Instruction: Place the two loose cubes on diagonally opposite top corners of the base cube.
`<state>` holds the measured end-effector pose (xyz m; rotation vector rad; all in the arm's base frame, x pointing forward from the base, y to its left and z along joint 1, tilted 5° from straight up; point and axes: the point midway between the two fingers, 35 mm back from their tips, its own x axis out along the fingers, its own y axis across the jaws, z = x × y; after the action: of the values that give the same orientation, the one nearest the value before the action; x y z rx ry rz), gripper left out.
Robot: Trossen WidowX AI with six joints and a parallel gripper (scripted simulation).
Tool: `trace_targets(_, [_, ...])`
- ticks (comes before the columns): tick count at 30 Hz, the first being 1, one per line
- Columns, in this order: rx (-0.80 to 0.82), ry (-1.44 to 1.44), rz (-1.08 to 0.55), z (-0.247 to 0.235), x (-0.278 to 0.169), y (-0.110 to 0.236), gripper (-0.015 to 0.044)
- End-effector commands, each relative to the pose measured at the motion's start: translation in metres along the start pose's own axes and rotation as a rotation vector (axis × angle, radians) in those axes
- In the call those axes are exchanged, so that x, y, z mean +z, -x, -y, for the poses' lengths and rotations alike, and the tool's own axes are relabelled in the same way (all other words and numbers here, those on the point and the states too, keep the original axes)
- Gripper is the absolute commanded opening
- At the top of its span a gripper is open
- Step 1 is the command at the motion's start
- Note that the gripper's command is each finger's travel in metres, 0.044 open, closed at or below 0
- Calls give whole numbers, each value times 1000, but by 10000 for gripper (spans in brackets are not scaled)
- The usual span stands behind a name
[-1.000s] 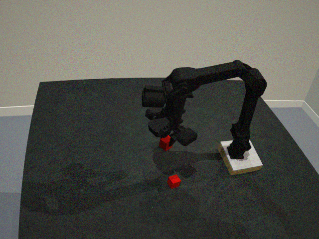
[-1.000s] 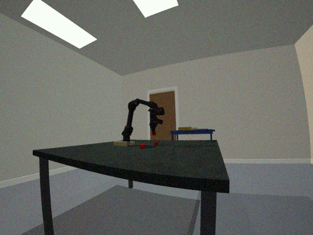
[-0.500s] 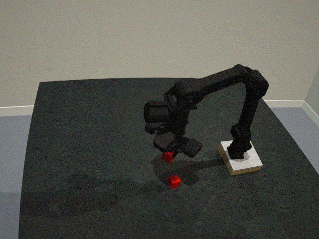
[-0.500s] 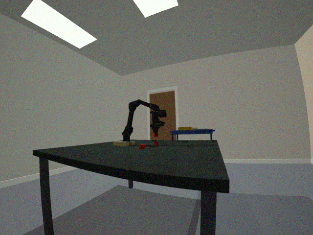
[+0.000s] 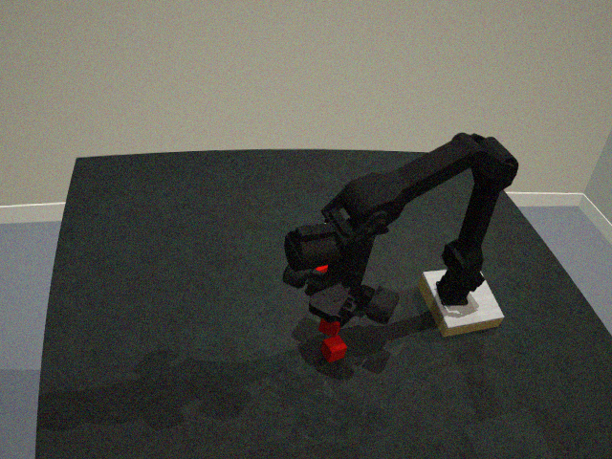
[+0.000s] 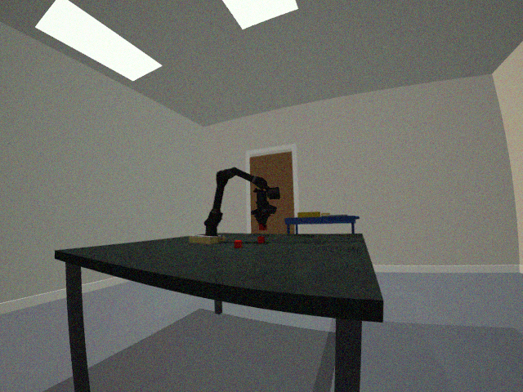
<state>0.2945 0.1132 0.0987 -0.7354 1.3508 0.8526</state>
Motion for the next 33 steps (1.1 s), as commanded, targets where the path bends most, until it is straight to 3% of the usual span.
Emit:
trace_targets(1, [2, 45, -4, -8, 6, -5, 105])
trace_targets(33, [3, 100, -5, -19, 13, -36, 105])
